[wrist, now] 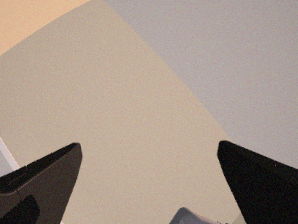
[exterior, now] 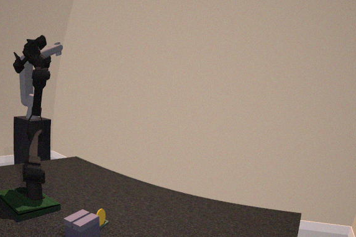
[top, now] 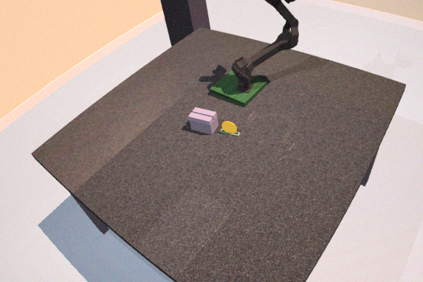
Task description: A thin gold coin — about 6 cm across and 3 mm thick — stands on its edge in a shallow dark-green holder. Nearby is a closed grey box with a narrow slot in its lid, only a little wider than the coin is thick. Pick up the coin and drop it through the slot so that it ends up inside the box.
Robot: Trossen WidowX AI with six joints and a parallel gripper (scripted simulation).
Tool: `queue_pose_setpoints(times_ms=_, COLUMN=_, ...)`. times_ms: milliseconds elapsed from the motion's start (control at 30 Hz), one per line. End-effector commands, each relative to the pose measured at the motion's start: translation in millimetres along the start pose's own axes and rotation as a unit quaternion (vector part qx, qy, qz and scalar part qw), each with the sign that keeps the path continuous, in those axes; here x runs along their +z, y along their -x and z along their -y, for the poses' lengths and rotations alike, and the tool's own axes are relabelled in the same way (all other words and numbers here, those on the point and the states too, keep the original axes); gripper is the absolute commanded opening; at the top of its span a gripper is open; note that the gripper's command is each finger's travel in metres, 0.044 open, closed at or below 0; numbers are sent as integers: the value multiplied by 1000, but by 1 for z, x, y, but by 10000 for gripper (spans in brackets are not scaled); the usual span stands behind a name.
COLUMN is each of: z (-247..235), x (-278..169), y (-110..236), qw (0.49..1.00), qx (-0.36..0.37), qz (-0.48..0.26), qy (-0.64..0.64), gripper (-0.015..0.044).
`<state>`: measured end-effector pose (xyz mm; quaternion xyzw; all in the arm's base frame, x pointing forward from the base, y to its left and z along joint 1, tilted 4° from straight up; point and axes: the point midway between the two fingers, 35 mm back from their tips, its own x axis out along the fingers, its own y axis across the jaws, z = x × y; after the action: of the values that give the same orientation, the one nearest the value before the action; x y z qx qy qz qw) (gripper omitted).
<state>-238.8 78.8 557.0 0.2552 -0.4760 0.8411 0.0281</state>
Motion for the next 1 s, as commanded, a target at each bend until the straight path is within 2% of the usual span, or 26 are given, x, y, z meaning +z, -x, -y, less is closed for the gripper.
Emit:
queue_pose_setpoints(times_ms=0, z=1, x=2, y=0, qw=1000, qx=-2, qz=2, qy=2, gripper=374)
queue_pose_setpoints(times_ms=100, z=11, x=28, y=-1, qw=998, qx=-37, qz=31, qy=35, gripper=295)
queue_pose_setpoints(times_ms=267, z=29, x=101, y=15, qw=978, qx=-103, qz=118, qy=140, gripper=164)
queue_pose_setpoints(times_ms=567, z=49, x=225, y=82, qw=881, qx=-256, qz=260, qy=302, gripper=161)
queue_pose_setpoints(times_ms=733, z=52, x=279, y=137, qw=804, qx=-349, qz=320, qy=361, gripper=161)
queue_pose_setpoints(times_ms=967, z=49, x=334, y=225, qw=680, qx=-475, qz=384, qy=405, gripper=161)
